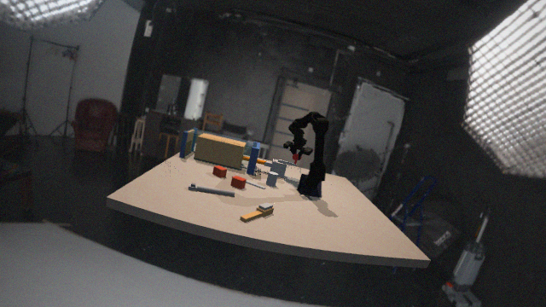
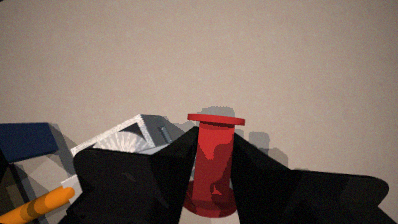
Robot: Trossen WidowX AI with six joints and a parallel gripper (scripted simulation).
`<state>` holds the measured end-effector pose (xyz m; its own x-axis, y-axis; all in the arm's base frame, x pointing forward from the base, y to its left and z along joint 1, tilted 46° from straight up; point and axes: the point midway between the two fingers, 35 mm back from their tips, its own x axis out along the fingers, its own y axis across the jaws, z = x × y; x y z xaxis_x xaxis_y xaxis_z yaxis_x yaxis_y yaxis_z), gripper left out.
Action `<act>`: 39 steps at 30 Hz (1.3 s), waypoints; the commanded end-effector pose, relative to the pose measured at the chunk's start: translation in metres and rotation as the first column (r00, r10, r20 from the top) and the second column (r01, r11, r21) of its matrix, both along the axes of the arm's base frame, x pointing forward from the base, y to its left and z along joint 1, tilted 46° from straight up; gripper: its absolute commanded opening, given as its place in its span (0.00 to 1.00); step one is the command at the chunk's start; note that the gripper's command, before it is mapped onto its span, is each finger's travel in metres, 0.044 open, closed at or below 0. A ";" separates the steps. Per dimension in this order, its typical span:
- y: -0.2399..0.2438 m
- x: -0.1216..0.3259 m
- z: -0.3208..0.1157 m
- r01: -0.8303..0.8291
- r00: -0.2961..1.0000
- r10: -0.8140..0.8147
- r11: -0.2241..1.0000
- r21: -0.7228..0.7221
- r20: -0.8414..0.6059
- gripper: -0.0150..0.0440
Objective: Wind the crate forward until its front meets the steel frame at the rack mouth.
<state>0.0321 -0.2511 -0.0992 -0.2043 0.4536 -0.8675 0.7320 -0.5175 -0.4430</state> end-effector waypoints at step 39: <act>-0.050 0.003 -0.051 -0.001 1.000 0.001 1.000 -0.028 -0.003 0.25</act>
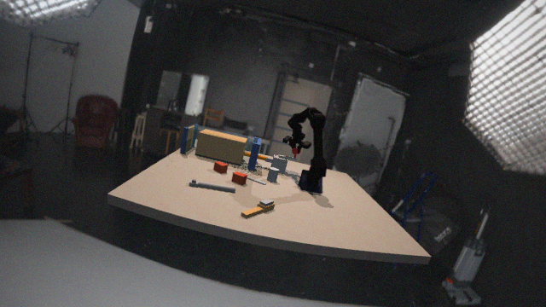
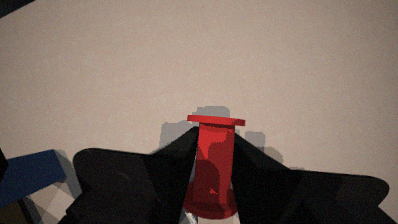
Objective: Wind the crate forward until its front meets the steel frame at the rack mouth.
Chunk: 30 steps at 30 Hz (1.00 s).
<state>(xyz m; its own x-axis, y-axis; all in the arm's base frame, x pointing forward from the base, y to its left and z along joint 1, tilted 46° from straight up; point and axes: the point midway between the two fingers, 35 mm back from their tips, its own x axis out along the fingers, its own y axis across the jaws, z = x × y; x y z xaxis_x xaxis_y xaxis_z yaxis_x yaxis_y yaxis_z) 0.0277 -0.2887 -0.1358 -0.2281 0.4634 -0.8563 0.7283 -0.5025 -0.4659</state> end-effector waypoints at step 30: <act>-0.029 0.020 -0.028 0.011 1.000 -0.010 0.999 -0.044 0.019 0.25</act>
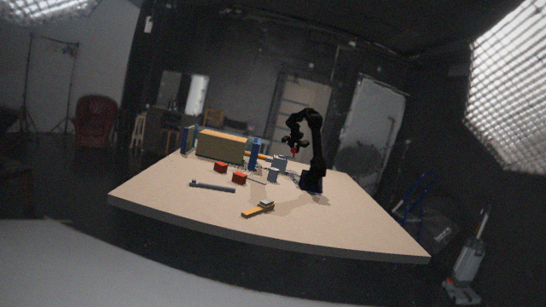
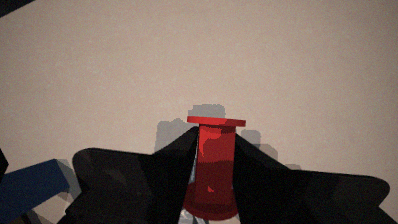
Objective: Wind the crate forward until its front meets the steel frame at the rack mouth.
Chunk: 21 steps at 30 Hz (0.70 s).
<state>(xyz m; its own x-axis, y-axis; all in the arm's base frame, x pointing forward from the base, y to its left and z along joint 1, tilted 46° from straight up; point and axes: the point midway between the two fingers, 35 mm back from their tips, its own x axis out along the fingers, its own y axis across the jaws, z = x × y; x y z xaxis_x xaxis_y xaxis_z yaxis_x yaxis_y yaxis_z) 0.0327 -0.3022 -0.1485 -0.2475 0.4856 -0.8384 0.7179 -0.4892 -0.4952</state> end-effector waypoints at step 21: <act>-0.028 0.030 -0.025 0.013 0.999 -0.010 0.997 -0.071 0.043 0.25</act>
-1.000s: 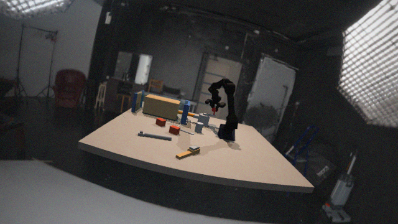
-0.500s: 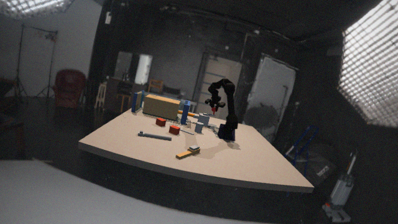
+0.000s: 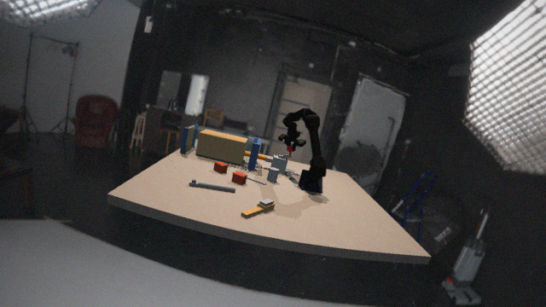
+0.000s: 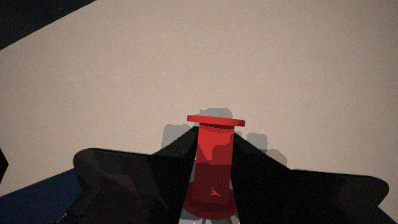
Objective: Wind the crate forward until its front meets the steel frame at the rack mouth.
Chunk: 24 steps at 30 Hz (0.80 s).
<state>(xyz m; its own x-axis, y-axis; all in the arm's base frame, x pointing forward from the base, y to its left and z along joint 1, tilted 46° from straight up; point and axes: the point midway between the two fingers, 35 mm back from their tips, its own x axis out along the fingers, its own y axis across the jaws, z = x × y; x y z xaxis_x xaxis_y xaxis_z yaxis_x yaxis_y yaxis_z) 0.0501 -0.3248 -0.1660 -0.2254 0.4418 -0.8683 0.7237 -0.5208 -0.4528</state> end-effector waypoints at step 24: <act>-0.016 0.035 -0.016 0.002 1.000 -0.002 1.000 -0.018 0.023 0.25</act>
<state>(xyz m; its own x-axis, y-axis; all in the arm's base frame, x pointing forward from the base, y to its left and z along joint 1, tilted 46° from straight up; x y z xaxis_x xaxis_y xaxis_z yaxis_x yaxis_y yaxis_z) 0.0594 -0.3324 -0.1724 -0.2540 0.4636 -0.8488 0.7075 -0.5093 -0.4899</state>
